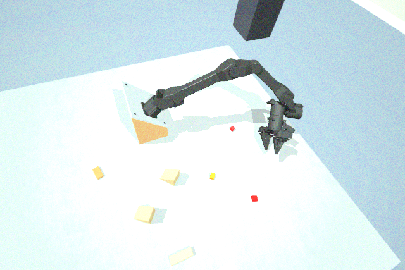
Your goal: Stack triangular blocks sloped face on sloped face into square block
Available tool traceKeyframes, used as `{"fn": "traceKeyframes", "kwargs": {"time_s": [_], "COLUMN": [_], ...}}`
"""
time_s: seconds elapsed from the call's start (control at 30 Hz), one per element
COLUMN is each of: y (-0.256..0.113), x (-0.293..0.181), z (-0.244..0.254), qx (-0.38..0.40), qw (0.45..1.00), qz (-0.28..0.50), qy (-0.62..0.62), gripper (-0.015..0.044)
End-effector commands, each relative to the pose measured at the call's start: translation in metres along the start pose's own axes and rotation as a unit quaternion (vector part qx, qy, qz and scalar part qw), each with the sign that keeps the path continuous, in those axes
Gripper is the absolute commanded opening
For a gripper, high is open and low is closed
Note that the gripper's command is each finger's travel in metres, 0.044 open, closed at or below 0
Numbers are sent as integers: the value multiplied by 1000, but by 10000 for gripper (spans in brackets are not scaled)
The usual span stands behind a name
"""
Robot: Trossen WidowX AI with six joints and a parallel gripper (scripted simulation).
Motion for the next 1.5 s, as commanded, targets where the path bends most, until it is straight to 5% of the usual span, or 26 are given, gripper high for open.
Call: {"fn": "traceKeyframes", "kwargs": {"time_s": [0.0, 0.33, 0.67, 0.97, 1.47], "y": [57, 170, 240, 260, 266], "x": [-18, -95, -216, -346, -354], "z": [-34, -136, -236, -307, -301], "qx": [-14, 34, 202, 387, 390], "qw": [996, 957, 895, 852, 851], "qz": [81, 270, 389, 353, 351], "qy": [-43, -97, -85, -9, -8], "gripper": [440, 440, 440, 440, 440]}}
Point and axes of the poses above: the point midway between the two fingers, 35 mm back from their tips, its own y axis out along the fingers, its own z axis across the jaws, x = y × z, the point moved 5 cm from there along -y, back along the fingers, and after that the axes turned 12 degrees about y, right-handed, at the moved point
